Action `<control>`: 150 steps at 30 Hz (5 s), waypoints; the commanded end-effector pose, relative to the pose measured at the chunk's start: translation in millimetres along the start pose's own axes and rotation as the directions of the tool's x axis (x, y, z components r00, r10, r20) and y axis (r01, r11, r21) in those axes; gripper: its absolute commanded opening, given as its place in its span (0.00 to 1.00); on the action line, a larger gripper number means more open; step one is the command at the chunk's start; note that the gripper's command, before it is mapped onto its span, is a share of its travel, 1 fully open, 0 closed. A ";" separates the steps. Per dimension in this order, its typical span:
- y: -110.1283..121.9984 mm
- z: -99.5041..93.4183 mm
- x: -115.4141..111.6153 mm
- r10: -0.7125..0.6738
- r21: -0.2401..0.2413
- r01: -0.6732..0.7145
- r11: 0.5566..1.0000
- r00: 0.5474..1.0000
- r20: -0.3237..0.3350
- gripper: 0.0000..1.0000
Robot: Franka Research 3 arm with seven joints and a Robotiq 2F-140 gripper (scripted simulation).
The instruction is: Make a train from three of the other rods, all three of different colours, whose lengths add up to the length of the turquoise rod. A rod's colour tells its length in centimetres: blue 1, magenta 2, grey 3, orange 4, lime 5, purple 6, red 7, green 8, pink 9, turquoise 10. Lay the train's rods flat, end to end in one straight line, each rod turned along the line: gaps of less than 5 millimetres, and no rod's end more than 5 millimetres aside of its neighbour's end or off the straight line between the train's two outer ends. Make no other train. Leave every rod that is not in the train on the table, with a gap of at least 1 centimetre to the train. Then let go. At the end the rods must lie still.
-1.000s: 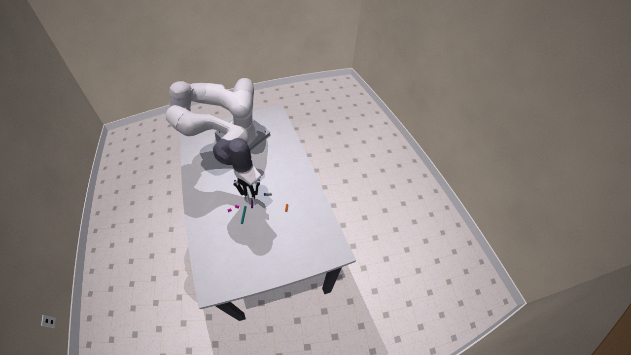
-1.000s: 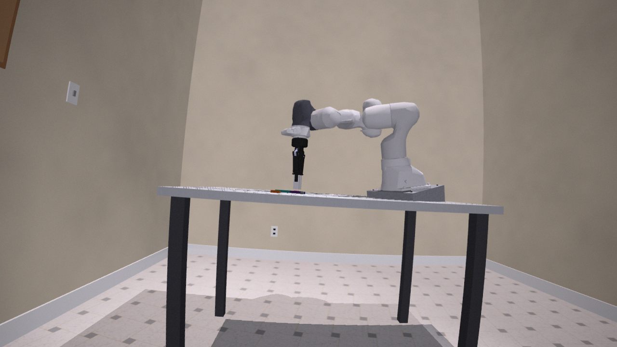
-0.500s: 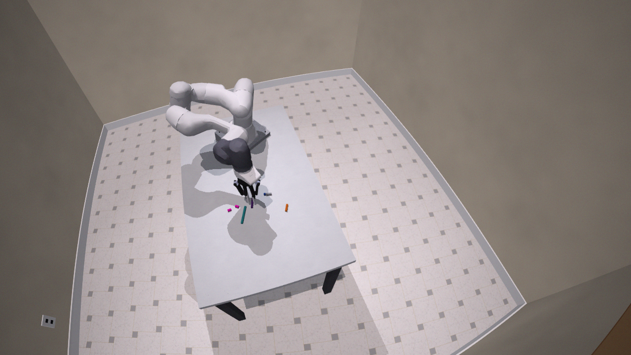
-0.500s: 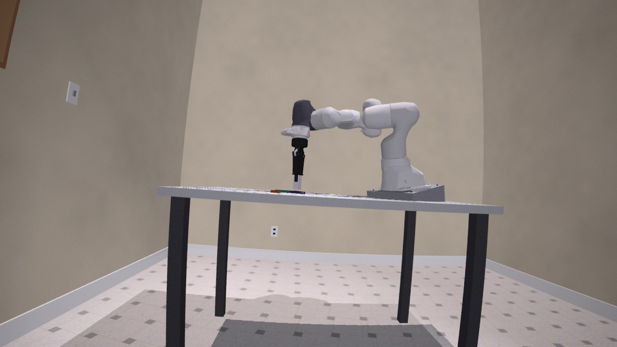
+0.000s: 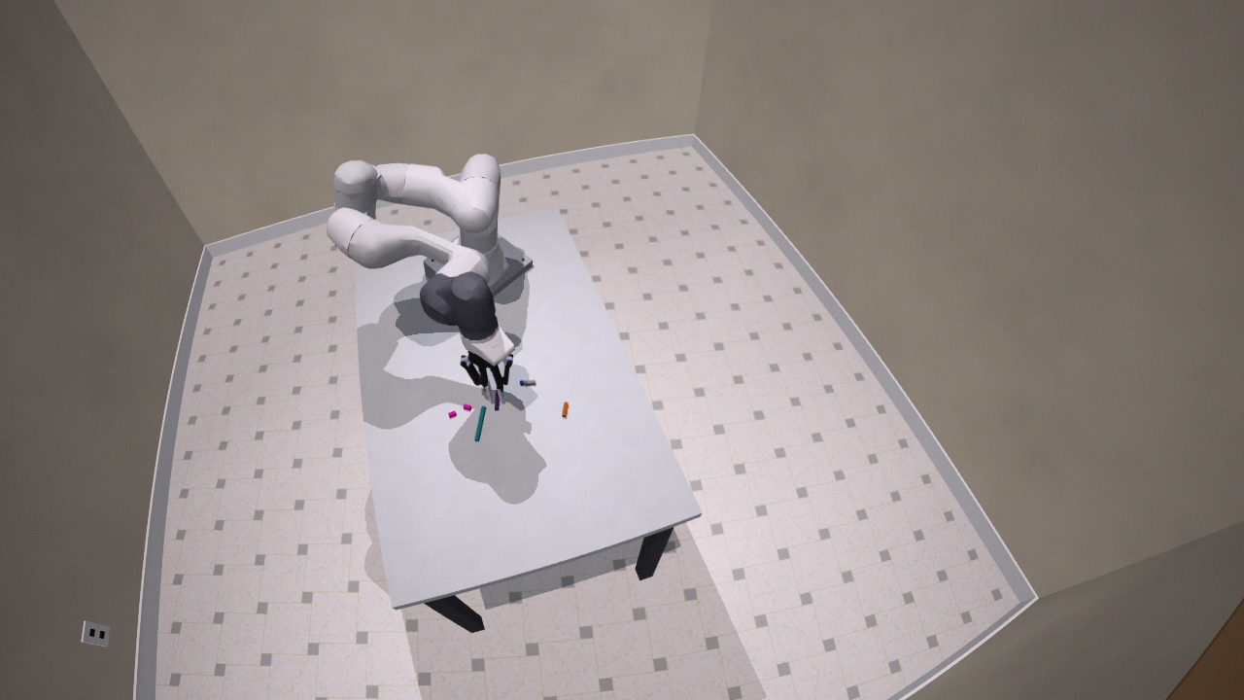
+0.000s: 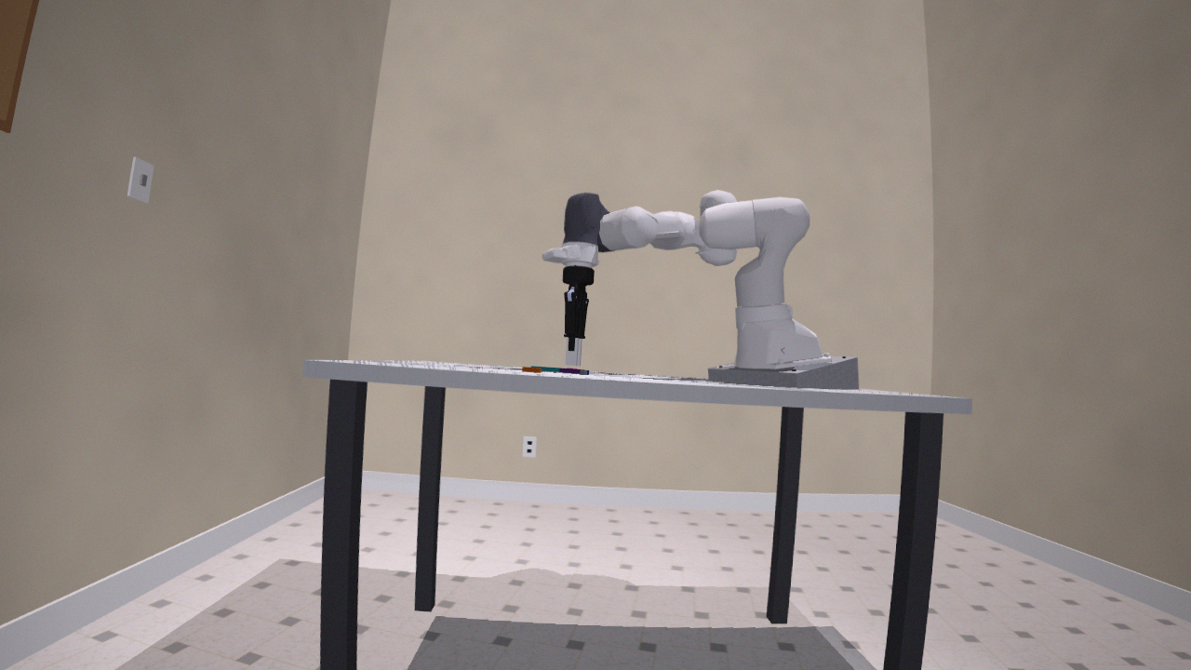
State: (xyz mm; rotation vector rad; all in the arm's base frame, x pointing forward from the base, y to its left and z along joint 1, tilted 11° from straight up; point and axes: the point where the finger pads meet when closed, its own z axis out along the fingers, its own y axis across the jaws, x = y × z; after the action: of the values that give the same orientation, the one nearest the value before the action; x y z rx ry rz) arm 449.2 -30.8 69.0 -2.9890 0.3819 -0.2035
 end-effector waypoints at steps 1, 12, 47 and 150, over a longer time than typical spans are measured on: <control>-0.9 0.3 0.9 0.006 0.002 -0.006 1.000 1.000 -0.002 0.15; -1.0 0.3 1.0 0.006 0.002 -0.006 1.000 1.000 -0.002 0.15; -1.8 0.3 1.9 0.006 0.002 -0.006 1.000 1.000 -0.002 0.15; -1.9 17.1 1.9 0.006 0.002 -0.006 1.000 1.000 -0.002 0.03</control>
State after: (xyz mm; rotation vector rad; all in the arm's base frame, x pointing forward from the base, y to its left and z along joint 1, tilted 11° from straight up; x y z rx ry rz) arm 453.0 -28.5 52.8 -2.9889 0.3820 -0.2042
